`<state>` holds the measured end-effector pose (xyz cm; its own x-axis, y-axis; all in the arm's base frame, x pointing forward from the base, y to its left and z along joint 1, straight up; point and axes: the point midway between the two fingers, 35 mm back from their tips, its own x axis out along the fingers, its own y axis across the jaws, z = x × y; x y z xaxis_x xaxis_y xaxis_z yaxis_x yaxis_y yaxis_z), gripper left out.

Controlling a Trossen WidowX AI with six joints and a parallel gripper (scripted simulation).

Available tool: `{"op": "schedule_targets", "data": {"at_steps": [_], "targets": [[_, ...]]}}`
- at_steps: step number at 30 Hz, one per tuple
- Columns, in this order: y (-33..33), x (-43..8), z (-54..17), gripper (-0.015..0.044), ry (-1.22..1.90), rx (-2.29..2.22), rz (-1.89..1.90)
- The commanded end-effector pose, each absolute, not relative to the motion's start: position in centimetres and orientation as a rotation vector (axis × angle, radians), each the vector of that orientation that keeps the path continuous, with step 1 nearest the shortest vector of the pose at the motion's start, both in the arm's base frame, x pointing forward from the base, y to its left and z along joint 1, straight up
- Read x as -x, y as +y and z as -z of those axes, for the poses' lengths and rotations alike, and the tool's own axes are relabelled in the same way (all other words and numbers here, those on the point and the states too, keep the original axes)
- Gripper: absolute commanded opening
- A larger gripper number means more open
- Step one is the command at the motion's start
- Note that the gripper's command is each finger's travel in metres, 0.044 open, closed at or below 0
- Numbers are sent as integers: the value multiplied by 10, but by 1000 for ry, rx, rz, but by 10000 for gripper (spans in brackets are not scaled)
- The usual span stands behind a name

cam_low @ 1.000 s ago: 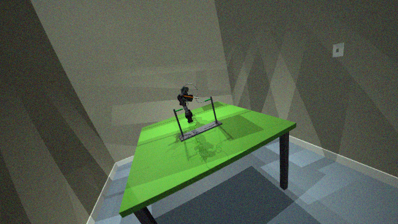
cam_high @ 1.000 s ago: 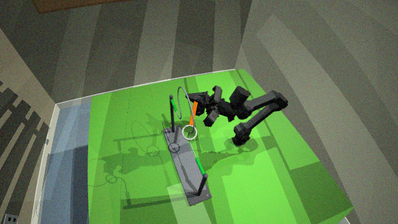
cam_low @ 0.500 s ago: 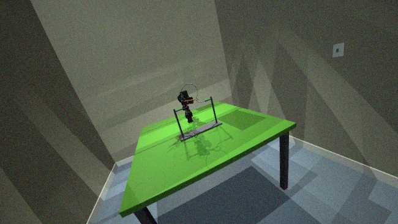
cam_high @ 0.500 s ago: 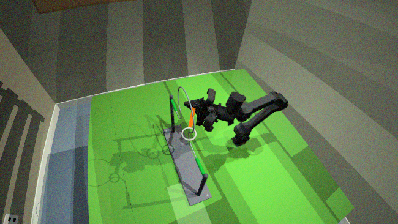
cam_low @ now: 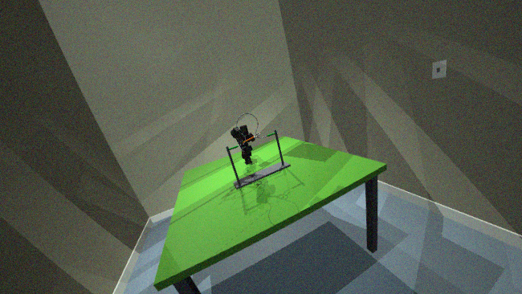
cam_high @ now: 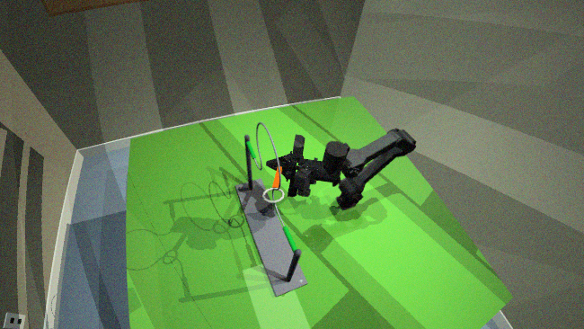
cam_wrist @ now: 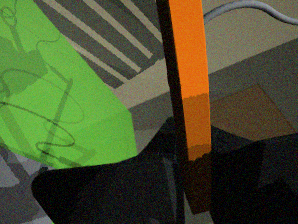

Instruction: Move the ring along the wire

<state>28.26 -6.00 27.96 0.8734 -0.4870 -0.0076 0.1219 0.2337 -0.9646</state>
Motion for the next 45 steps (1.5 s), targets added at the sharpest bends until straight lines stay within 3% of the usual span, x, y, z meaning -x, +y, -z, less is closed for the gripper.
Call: {"op": "schedule_targets", "data": {"at_steps": [1,45], "targets": [[-56,-282,-266,-150,357,1187,410],[64,-281,-170,-150,495,196,142]]}}
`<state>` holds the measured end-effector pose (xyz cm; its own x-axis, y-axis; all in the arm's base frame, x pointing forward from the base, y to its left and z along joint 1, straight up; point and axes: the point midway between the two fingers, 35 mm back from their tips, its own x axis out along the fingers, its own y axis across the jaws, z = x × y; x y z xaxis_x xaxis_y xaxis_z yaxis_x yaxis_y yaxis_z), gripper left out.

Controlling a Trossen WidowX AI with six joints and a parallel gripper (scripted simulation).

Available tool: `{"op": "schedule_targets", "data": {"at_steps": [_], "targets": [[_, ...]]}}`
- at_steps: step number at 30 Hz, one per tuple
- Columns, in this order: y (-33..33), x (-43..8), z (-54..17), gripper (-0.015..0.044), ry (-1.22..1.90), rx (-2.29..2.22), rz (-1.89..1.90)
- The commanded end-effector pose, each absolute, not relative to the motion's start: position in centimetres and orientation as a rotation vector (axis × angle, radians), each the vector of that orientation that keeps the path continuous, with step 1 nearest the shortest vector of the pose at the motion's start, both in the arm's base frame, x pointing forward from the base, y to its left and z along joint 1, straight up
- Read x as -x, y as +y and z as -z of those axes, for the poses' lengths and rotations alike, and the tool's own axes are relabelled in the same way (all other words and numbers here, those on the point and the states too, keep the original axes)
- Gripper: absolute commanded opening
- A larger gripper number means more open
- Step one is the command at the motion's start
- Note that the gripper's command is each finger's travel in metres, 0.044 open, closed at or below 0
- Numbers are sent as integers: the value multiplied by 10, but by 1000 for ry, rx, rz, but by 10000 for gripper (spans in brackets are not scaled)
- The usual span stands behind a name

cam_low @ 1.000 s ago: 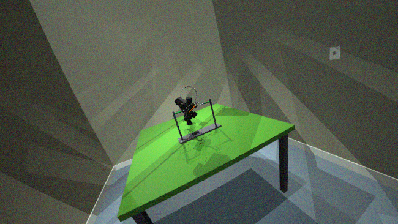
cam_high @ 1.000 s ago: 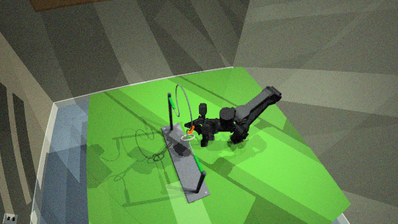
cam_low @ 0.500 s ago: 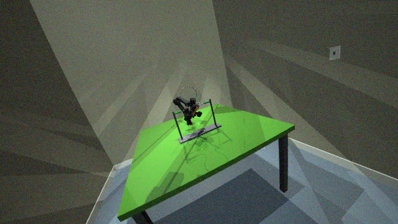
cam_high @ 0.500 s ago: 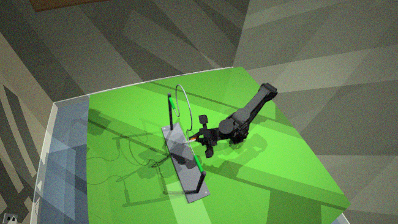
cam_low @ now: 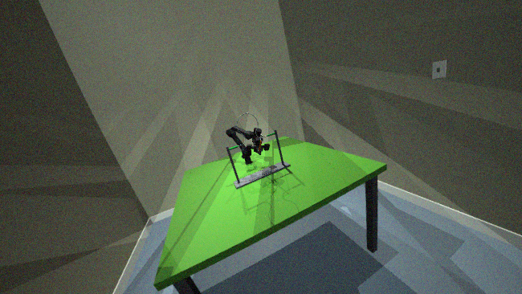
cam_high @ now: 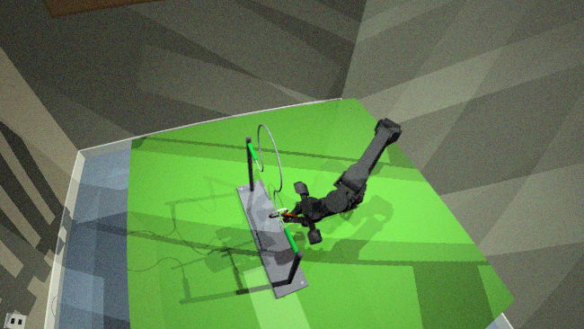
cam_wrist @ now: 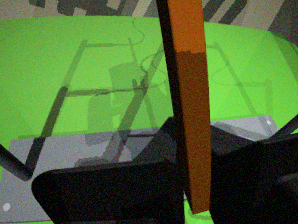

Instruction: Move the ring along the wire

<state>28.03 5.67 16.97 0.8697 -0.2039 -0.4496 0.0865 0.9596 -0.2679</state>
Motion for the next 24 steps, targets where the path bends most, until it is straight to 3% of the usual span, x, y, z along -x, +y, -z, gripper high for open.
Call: {"op": "schedule_targets", "data": {"at_steps": [1,24], "targets": [[67,-281,-170,-150,496,183,138],[108,-280,-169,-150,507,31,95]]}}
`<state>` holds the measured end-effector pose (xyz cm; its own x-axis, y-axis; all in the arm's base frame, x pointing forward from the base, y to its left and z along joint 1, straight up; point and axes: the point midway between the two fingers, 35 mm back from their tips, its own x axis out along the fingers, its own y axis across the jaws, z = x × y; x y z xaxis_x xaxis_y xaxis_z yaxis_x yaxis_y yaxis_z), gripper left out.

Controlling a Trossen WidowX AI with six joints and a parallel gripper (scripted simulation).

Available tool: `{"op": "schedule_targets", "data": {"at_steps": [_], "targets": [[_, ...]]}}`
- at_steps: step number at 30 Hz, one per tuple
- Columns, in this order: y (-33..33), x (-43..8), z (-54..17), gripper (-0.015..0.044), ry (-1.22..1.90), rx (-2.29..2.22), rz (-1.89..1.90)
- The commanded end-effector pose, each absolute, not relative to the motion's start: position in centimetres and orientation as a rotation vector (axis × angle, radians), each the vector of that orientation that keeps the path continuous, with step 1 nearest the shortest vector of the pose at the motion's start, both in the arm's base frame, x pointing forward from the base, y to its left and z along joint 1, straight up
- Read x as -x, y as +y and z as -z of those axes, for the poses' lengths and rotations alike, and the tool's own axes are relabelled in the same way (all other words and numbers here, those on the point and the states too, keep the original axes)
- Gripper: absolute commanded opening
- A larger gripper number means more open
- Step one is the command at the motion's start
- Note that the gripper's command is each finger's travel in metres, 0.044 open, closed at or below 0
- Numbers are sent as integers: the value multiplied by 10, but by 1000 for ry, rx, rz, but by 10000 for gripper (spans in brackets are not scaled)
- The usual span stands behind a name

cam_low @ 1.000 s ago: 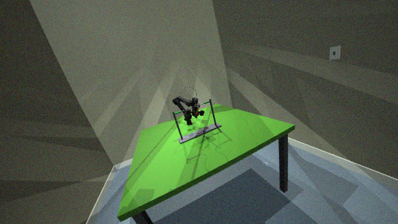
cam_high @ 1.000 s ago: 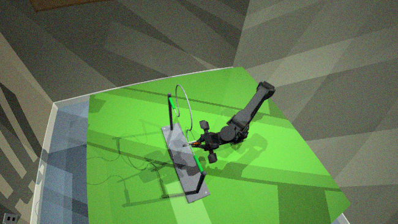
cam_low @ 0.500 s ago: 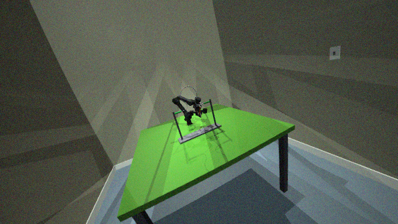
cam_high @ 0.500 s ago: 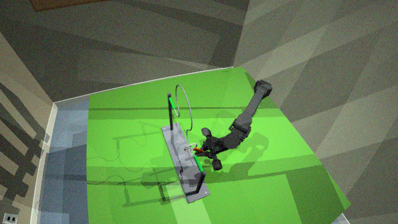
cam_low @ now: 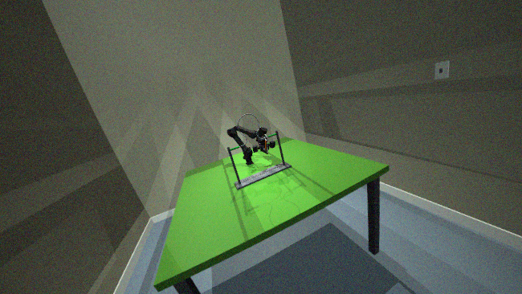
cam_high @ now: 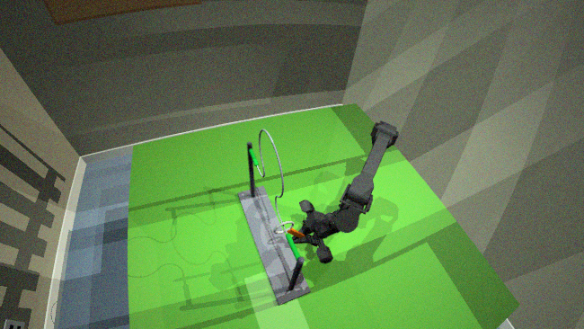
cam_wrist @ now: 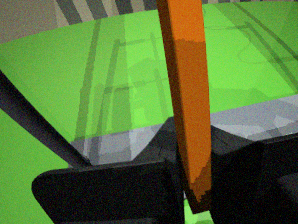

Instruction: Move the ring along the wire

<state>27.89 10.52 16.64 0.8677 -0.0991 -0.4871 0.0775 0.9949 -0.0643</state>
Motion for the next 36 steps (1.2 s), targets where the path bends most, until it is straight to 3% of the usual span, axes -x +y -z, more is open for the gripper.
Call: {"op": "schedule_targets", "data": {"at_steps": [1,36], "targets": [[110,-280,-169,-150,507,30,95],[145,-278,-169,-150,504,22,93]]}}
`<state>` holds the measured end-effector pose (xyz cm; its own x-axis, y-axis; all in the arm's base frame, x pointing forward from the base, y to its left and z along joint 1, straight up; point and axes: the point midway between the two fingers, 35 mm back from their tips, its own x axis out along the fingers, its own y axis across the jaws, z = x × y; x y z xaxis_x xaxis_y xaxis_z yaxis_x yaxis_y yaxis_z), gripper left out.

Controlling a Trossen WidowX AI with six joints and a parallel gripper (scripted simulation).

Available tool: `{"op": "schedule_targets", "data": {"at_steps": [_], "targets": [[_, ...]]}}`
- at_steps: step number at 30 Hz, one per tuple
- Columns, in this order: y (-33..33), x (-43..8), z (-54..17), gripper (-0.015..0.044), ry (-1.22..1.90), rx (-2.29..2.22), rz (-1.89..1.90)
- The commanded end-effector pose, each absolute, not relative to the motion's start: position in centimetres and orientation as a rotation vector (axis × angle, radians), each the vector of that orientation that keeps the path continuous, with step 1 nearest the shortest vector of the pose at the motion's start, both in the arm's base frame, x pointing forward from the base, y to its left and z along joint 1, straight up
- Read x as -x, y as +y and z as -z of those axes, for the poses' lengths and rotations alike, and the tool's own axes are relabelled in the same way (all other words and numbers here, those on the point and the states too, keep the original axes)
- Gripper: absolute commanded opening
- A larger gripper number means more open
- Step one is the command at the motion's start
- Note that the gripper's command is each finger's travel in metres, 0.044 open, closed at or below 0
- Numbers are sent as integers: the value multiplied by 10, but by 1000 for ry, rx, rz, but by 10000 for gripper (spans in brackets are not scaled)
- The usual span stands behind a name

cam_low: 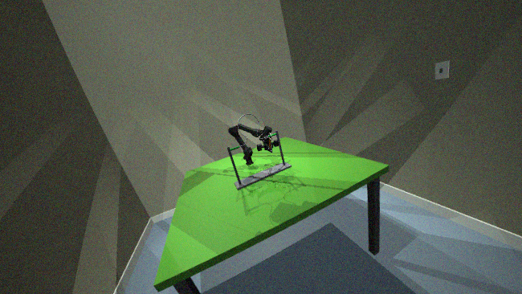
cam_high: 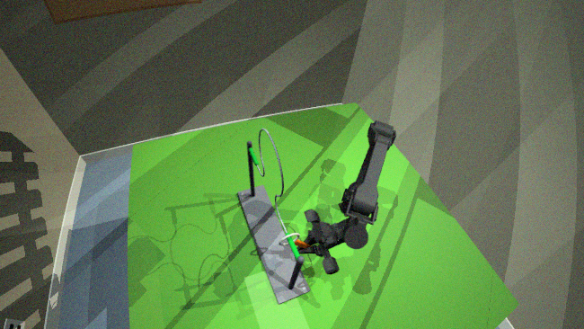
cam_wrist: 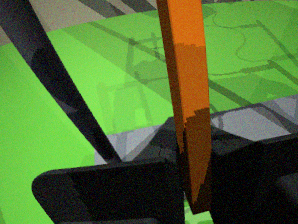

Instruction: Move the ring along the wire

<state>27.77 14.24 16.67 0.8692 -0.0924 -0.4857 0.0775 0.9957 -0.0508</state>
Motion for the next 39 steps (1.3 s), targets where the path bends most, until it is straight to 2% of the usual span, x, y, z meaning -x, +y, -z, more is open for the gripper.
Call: {"op": "schedule_targets", "data": {"at_steps": [1,35,39], "targets": [[146,-278,-169,-150,504,21,93],[149,-279,-153,-150,504,21,93],[150,-279,-153,-45,506,27,89]]}}
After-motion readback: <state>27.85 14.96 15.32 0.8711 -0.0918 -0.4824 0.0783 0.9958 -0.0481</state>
